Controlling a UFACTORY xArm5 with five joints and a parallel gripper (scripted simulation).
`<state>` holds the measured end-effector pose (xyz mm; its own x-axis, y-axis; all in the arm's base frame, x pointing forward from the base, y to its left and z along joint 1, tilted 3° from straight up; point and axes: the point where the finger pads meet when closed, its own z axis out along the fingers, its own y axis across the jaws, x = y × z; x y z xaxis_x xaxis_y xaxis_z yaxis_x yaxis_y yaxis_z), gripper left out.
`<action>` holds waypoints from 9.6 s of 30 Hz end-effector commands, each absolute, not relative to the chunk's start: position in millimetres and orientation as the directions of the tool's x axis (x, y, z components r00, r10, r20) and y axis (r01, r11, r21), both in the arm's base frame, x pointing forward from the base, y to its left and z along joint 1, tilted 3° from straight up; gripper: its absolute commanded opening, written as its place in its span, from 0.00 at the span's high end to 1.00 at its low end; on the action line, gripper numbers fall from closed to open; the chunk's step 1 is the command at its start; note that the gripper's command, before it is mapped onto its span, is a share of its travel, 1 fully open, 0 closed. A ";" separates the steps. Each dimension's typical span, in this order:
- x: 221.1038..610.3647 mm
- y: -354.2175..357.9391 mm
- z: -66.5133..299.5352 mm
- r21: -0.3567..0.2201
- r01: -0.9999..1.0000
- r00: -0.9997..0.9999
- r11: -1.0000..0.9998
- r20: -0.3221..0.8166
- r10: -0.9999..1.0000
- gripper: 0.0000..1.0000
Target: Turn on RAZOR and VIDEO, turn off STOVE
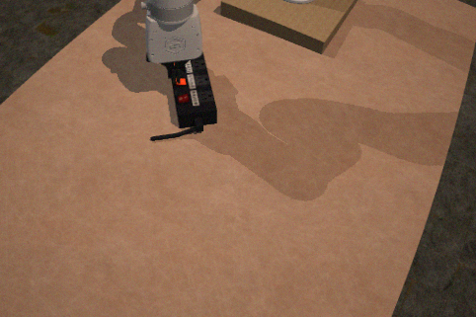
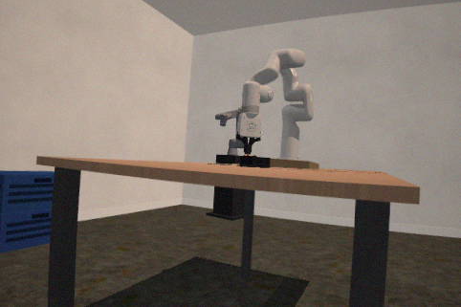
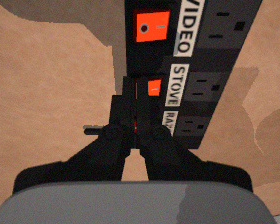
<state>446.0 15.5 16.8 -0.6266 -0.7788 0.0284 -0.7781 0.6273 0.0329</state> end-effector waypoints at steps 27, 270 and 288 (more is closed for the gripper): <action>447.4 15.6 18.1 0.030 -0.778 -0.627 0.627 0.026 -0.779 1.00; 463.4 61.7 21.4 0.026 -0.778 -0.627 0.627 0.027 -0.779 1.00; 463.3 61.9 18.2 0.026 -0.778 -0.627 0.627 0.027 -0.779 1.00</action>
